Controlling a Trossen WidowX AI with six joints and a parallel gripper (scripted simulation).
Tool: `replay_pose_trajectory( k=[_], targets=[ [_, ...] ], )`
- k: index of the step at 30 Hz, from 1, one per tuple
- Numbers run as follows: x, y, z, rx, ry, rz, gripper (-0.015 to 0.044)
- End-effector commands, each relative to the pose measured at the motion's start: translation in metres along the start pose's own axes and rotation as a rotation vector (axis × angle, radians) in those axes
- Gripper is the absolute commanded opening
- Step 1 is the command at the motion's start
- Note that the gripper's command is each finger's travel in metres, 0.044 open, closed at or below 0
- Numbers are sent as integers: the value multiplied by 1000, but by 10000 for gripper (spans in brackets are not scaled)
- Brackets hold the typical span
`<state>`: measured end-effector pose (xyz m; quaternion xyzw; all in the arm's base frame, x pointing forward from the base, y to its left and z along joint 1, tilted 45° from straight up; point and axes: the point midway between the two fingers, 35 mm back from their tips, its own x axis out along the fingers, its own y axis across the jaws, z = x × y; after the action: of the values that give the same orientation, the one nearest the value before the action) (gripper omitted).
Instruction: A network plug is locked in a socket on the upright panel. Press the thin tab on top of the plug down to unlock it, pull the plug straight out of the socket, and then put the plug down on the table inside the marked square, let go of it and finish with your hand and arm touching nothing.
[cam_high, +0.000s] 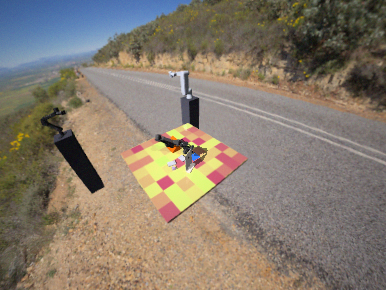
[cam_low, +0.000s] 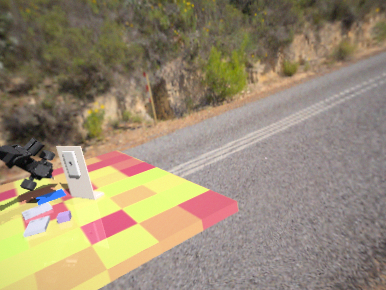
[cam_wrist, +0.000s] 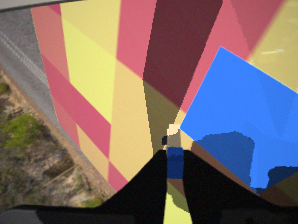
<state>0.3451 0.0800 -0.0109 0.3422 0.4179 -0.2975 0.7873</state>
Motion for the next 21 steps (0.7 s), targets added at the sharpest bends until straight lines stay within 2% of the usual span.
replay_pose_trajectory(
  k=[1, 21],
  targets=[
    [7, 1, -10, 7, -53, -27, 0],
    [29, -16, -48, -16, -278, -107, 0]
  ],
)
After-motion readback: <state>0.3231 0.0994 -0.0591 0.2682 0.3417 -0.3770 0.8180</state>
